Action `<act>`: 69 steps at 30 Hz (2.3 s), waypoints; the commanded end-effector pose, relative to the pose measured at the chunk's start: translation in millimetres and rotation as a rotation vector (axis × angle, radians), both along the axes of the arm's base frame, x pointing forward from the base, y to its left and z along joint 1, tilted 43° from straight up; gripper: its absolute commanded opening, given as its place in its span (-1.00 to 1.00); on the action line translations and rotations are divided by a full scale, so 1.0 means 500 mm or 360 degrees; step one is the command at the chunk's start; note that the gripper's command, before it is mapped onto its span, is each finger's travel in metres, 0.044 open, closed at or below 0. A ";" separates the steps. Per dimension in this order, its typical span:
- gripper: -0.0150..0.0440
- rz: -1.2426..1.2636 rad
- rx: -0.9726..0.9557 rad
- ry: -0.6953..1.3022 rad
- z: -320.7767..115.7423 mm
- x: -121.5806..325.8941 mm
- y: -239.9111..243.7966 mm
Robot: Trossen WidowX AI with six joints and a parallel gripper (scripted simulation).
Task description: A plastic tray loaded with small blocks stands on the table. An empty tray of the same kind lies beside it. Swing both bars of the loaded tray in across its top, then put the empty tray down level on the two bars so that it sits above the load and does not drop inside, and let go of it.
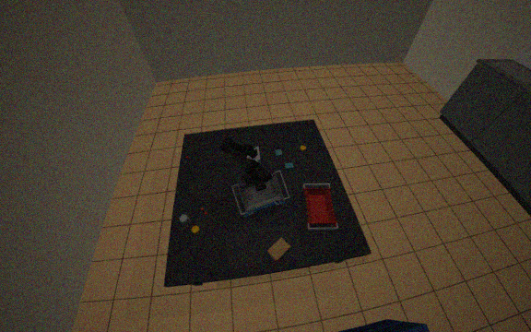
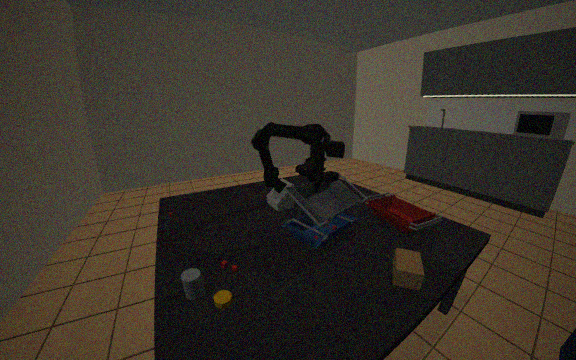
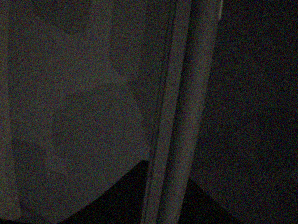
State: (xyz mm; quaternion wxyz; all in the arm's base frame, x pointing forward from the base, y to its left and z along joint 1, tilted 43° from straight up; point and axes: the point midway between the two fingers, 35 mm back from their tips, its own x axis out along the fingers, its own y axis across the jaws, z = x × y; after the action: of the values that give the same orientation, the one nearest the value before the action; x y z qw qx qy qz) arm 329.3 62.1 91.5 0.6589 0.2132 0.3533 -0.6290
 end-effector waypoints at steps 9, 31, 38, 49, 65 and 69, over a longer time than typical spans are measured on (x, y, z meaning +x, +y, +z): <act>-0.49 0.0020 0.0006 -0.0041 0.010 0.006 0.011; -0.49 0.0021 0.0007 -0.0042 -0.031 0.008 -0.026; -0.49 0.0021 0.0006 -0.0043 -0.047 0.007 -0.040; -0.49 0.0020 0.0005 -0.0043 -0.063 0.001 -0.056; -0.49 0.0020 0.0003 -0.0042 -0.079 -0.020 -0.075; -0.49 0.0020 0.0003 -0.0042 -0.080 -0.020 -0.075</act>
State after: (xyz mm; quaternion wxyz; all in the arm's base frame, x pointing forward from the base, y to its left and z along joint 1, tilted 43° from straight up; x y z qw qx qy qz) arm 323.2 28.4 53.6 0.6709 0.2245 0.3438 -0.6175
